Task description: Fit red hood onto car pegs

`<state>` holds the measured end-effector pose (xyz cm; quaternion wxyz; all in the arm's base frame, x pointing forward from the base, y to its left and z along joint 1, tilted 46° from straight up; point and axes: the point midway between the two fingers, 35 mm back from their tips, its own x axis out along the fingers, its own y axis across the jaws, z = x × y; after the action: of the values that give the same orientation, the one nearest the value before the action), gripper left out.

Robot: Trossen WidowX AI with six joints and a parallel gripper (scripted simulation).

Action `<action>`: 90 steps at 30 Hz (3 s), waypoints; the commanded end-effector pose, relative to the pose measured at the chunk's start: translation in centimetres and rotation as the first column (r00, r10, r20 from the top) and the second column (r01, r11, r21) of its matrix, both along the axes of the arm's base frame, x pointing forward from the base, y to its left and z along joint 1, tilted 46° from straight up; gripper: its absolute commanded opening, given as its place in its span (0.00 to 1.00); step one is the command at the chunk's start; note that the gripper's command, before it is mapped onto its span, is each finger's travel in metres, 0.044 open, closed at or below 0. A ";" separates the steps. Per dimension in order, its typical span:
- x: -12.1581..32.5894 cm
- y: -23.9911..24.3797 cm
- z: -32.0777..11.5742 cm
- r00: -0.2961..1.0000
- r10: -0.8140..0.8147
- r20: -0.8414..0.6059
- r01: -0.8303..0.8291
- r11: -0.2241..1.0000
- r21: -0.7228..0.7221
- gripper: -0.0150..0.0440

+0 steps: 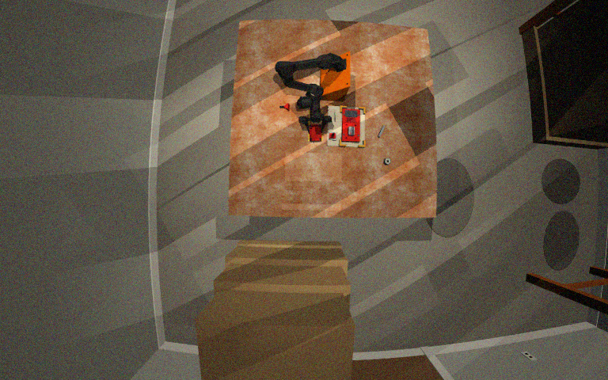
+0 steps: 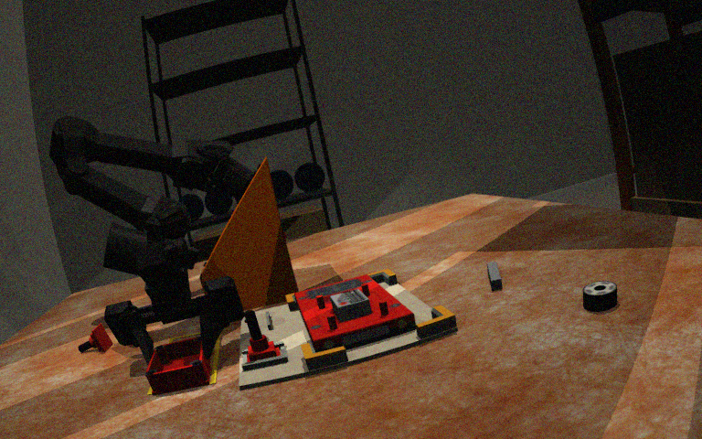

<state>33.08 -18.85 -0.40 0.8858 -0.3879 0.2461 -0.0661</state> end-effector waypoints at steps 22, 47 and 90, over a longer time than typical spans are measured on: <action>0.2 4.1 4.1 1.000 0.000 0.001 0.000 1.000 0.001 0.25; 0.1 5.1 5.1 0.975 -0.196 0.104 0.140 0.908 0.396 0.25; 0.1 5.1 5.1 0.675 -0.721 -0.158 -0.001 -0.214 0.977 0.25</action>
<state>33.12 -13.79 4.62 0.8472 0.4661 0.0970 -0.2357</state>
